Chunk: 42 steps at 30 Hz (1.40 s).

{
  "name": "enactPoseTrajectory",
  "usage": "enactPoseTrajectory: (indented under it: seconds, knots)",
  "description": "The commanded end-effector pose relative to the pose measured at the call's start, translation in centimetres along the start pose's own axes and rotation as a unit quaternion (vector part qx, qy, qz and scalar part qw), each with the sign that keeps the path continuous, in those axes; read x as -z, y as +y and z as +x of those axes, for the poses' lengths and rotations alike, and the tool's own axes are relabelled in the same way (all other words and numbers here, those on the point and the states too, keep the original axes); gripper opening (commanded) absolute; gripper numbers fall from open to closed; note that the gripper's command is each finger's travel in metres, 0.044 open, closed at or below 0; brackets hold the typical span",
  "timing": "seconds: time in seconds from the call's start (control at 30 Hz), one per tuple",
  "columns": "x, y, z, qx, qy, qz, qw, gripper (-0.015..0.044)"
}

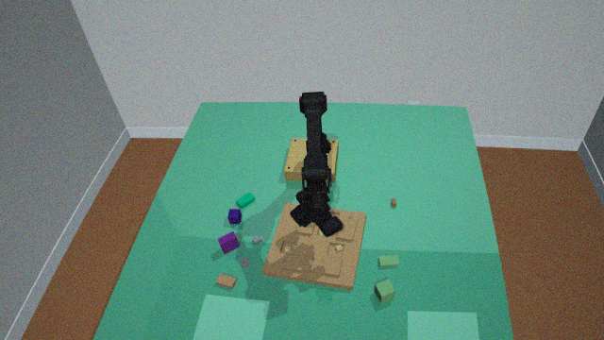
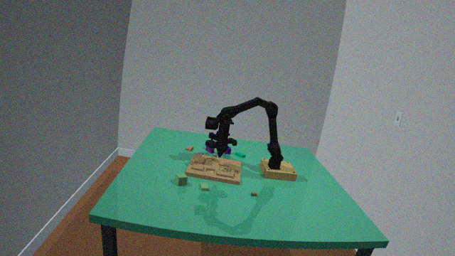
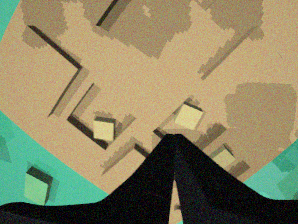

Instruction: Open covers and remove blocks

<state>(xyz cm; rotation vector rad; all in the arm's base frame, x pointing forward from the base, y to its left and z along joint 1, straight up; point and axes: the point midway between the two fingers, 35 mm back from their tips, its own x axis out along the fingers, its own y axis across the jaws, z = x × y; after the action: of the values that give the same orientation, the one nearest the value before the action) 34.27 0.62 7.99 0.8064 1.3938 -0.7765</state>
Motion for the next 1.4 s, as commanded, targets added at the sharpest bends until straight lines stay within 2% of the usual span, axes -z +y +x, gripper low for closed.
enactPoseTrajectory:
  seconds: [0.0, 0.4, 0.67, 1.03, 1.37]
  knots:
    - [1.6, -1.2, 0.0, 0.001, 0.002, 0.088, 0.996, 0.0]
    - [6.5, -5.6, 0.5, 0.005, 0.004, 0.377, 0.926, 0.0]
    - [6.7, -5.7, 1.0, 0.005, 0.004, 0.386, 0.923, 0.0]
    - [6.7, -5.9, 5.5, 0.005, 0.004, 0.386, 0.923, 0.0]
    - [6.7, -6.0, 6.2, 0.005, 0.004, 0.386, 0.923, 0.0]
